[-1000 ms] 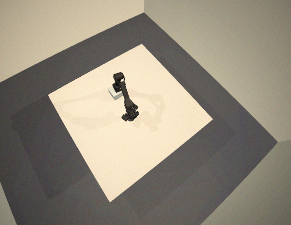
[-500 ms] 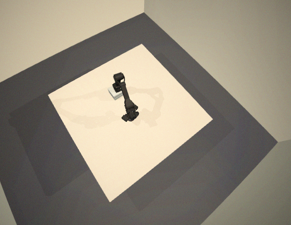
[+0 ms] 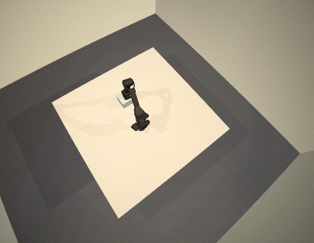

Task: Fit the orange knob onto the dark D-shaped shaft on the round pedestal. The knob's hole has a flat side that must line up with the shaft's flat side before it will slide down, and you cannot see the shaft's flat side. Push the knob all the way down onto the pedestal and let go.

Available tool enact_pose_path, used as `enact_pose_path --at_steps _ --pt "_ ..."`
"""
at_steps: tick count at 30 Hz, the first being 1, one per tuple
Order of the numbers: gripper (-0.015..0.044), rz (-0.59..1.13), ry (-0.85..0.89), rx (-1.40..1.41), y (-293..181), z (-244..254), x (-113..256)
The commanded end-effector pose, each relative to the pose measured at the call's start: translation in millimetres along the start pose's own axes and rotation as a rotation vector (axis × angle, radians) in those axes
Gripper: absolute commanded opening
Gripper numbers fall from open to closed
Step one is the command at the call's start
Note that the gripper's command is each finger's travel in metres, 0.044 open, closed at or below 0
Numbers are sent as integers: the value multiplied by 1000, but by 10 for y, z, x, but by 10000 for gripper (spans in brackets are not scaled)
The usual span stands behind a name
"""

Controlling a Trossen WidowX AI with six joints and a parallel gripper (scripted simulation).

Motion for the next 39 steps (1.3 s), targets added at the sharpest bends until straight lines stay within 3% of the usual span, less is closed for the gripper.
enact_pose_path --at_steps 1,8,39 --pt "0 -4 -4 13 -15 9 41" --pt "0 -4 -4 214 -10 9 57" --pt "0 -4 -5 214 1 -2 1"
Point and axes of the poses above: the point midway between the two fingers, 35 mm back from their tips, its own x axis back along the fingers, its own z axis across the jaws, y = z × x, the point moved 8 cm from there along x, back along the fingers, and after that the axes turned 11 degrees about -x, right-handed, at the moved point
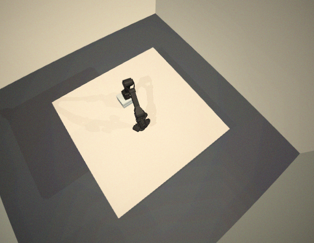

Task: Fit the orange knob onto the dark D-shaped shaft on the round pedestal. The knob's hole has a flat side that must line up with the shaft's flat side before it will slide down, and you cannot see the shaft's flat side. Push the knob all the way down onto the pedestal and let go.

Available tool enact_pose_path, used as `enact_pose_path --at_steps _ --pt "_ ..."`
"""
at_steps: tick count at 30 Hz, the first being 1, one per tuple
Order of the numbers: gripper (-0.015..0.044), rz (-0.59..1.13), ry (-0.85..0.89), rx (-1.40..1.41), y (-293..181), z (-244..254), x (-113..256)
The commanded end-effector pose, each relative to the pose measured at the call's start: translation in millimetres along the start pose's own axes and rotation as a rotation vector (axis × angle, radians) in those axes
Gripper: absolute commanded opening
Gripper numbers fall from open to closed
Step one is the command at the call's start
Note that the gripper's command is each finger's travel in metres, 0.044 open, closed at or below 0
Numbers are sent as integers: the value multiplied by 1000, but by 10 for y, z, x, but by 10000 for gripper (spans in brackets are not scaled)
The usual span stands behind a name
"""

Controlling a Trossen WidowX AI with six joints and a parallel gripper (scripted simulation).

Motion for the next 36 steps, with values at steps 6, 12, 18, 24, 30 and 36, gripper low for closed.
enact_pose_path --at_steps 6,12,18,24,30,36 --pt "0 3 -1 13 -36 23 46" --pt "0 3 -1 203 -36 25 63" --pt "0 3 -1 213 -21 18 52" --pt "0 3 -1 213 10 -2 23" --pt "0 3 -1 213 12 -9 0" --pt "0 3 -1 213 9 -7 0"
Point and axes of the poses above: the point midway between the two fingers, 35 mm back from their tips, its own x axis back along the fingers, its own z axis across the jaws, y = z × x, the point moved 8 cm from there along x, back along the fingers, and after that the axes turned 11 degrees about -x, right-handed, at the moved point
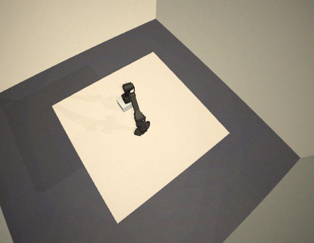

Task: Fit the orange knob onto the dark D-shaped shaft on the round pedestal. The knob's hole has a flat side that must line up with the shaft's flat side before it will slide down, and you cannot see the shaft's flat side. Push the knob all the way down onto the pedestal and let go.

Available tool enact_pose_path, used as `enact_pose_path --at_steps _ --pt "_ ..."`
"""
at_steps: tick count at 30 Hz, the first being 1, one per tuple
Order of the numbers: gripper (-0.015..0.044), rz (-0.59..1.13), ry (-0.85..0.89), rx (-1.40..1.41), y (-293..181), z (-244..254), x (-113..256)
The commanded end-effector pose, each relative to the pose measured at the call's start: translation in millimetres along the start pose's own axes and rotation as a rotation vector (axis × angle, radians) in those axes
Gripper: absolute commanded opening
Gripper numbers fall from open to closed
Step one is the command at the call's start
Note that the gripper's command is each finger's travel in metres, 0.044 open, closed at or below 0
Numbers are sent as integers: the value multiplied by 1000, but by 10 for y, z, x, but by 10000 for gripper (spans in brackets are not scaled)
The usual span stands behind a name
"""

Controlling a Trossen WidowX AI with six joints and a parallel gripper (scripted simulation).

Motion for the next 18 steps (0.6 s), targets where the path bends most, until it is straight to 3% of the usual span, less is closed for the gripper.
enact_pose_path --at_steps 1,18 --pt "0 0 -4 4 -2 -2 -6" --pt "0 0 -3 30 -28 23 43"
Point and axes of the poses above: the point midway between the two fingers, 35 mm back from their tips, its own x axis back along the fingers, its own z axis across the jaws, y = z × x, the point moved 8 cm from there along x, back along the fingers, and after that the axes turned 11 degrees about -x, right-handed, at the moved point
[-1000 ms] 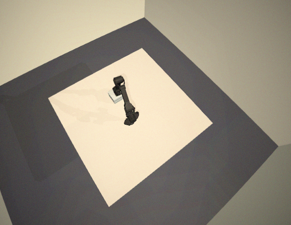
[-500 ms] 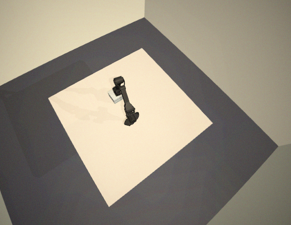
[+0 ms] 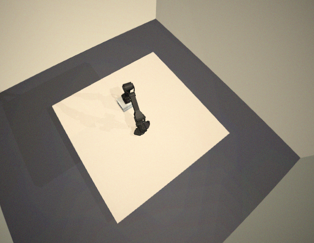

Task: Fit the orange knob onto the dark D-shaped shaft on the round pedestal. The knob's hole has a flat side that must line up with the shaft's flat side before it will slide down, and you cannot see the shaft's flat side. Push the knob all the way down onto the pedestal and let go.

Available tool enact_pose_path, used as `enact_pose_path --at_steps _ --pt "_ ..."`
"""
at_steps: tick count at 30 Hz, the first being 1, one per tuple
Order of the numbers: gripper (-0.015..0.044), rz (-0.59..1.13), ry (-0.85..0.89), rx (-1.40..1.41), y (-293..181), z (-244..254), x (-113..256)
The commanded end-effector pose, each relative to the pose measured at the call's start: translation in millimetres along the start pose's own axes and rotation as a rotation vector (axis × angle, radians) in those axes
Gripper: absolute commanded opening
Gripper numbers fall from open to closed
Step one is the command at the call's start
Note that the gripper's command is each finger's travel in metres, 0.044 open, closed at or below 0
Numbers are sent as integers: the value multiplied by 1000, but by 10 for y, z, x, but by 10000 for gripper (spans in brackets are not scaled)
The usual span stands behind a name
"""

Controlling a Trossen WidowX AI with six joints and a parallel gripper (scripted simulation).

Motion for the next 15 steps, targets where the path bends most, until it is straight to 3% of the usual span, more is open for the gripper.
enact_pose_path --at_steps 1,5,15 --pt "0 -4 -7 51 -8 8 40" --pt "0 -3 -7 196 -4 8 52" --pt "0 -3 -7 206 15 -11 19"
Point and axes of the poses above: the point midway between the two fingers, 35 mm back from their tips, its own x axis back along the fingers, its own z axis across the jaws, y = z × x, the point moved 8 cm from there along x, back along the fingers, and after that the axes turned 11 degrees about -x, right-handed, at the moved point
